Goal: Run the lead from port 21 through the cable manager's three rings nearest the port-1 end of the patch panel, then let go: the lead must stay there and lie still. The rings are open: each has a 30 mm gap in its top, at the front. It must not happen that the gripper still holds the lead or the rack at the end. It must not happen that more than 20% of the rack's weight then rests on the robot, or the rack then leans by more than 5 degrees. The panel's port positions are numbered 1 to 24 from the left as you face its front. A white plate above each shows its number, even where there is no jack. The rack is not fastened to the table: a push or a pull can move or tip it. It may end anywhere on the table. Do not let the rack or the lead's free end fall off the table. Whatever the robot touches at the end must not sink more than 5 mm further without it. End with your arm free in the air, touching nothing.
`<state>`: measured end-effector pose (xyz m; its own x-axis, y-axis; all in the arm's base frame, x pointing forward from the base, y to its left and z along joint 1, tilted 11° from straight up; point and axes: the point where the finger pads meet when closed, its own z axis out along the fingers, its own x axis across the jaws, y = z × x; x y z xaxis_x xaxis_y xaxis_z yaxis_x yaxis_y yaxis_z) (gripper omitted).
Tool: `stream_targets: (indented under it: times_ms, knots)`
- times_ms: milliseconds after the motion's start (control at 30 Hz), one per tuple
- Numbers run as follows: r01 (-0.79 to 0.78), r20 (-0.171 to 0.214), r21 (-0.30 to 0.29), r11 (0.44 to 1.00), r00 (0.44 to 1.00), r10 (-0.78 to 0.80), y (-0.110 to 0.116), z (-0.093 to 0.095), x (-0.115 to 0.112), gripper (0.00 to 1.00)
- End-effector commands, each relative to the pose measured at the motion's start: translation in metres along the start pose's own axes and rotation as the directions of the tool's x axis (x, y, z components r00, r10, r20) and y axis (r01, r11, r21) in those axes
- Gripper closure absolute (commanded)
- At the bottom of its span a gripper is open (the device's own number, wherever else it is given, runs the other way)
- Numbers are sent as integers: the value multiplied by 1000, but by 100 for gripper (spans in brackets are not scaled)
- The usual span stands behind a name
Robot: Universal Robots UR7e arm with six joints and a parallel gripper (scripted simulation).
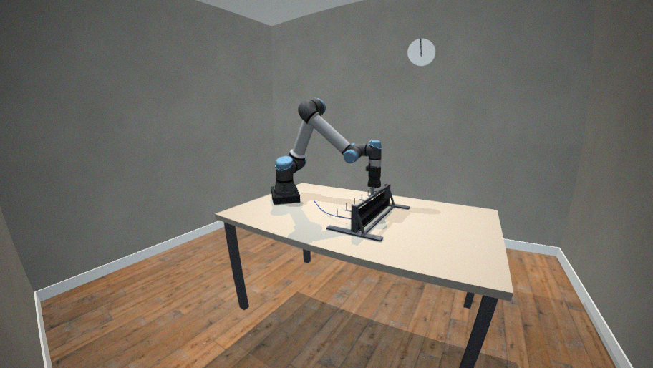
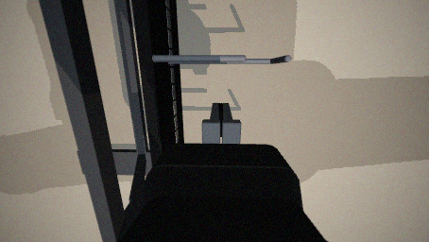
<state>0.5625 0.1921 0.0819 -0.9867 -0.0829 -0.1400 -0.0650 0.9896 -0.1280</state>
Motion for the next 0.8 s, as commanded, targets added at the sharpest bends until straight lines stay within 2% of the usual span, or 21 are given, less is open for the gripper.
stream_targets:
  times_ms: [0,767]
  knots:
    - [0,2,0,1000,1000,0,0,-1,-4,100]
    - [0,2,0,1000,1000,0,0,-1,-8,100]
